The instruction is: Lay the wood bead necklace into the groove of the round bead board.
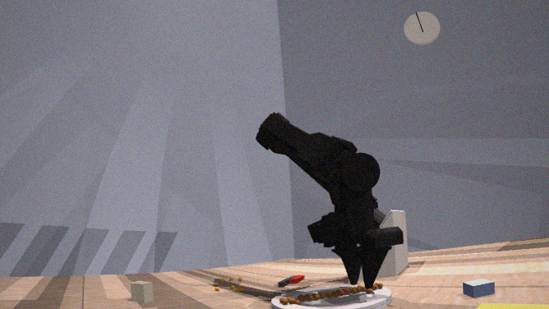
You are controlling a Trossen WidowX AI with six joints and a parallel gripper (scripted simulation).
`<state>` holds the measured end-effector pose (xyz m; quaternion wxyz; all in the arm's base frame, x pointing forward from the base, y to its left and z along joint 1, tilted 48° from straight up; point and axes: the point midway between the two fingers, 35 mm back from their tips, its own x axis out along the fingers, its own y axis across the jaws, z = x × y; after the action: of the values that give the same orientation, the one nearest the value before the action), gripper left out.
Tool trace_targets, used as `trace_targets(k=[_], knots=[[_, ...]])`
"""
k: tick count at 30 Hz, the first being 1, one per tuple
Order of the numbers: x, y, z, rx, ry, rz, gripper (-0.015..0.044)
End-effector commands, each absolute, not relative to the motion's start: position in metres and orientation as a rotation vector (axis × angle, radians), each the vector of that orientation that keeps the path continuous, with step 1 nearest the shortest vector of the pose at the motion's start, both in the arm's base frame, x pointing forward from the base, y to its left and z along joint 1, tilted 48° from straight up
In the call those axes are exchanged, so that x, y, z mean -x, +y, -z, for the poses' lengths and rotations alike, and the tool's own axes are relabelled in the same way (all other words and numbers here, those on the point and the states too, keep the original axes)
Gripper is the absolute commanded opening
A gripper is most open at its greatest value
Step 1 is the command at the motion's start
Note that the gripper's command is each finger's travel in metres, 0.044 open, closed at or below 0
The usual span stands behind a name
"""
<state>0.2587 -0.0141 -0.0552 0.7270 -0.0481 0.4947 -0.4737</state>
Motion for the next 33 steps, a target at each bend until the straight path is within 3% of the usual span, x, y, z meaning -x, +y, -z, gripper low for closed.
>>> trace_targets(k=[1,5,26,33], knots=[[-0.260,-0.013,0.054,0.099,1.087,1.045,0.0341],[-0.260,-0.013,0.054,0.099,1.087,1.045,0.0440],[-0.260,-0.013,0.054,0.099,1.087,1.045,0.0440],[-0.278,0.008,0.029,0.035,1.045,1.085,0.0256]])
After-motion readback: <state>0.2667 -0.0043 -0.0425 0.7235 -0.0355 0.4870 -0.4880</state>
